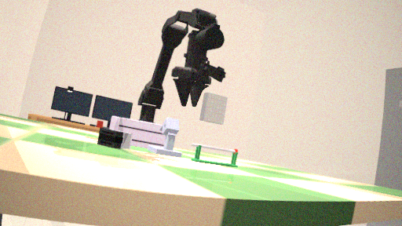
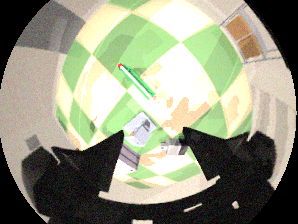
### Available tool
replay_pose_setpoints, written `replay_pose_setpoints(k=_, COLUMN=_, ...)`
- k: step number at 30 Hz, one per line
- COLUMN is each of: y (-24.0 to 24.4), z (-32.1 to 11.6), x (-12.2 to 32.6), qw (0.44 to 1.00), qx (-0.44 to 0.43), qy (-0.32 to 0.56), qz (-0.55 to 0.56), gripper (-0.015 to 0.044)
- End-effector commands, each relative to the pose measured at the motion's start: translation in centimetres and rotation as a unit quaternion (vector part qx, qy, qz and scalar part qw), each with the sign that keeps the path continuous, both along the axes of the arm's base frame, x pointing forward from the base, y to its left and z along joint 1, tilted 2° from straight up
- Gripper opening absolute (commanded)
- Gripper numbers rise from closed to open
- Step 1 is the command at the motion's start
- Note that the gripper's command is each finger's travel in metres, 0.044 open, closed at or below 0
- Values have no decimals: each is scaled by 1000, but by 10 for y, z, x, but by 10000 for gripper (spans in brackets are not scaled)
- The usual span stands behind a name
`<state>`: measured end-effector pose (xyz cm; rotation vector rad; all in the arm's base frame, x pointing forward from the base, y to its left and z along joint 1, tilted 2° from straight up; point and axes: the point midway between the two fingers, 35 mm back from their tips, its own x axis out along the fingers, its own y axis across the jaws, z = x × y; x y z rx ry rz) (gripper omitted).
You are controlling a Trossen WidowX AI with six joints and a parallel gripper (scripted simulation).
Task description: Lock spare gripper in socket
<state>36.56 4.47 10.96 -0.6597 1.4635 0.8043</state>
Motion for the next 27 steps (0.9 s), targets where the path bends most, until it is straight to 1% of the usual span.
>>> replay_pose_setpoints(k=1, y=-71, z=-6, x=1, qw=952, qx=-24, qy=-9, qz=-305, gripper=440)
replay_pose_setpoints(k=7, y=-120, z=-10, x=-4, qw=863, qx=-32, qy=-17, qz=-504, gripper=440)
replay_pose_setpoints(k=10, y=-144, z=-12, x=-9, qw=802, qx=-34, qy=-21, qz=-596, gripper=440)
replay_pose_setpoints(k=15, y=-182, z=-15, x=-21, qw=684, qx=-34, qy=-27, qz=-728, gripper=440)
replay_pose_setpoints(k=16, y=-184, z=-15, x=-22, qw=678, qx=-34, qy=-27, qz=-734, gripper=440)
replay_pose_setpoints(k=27, y=-184, z=-16, x=-22, qw=678, qx=-34, qy=-27, qz=-734, gripper=440)
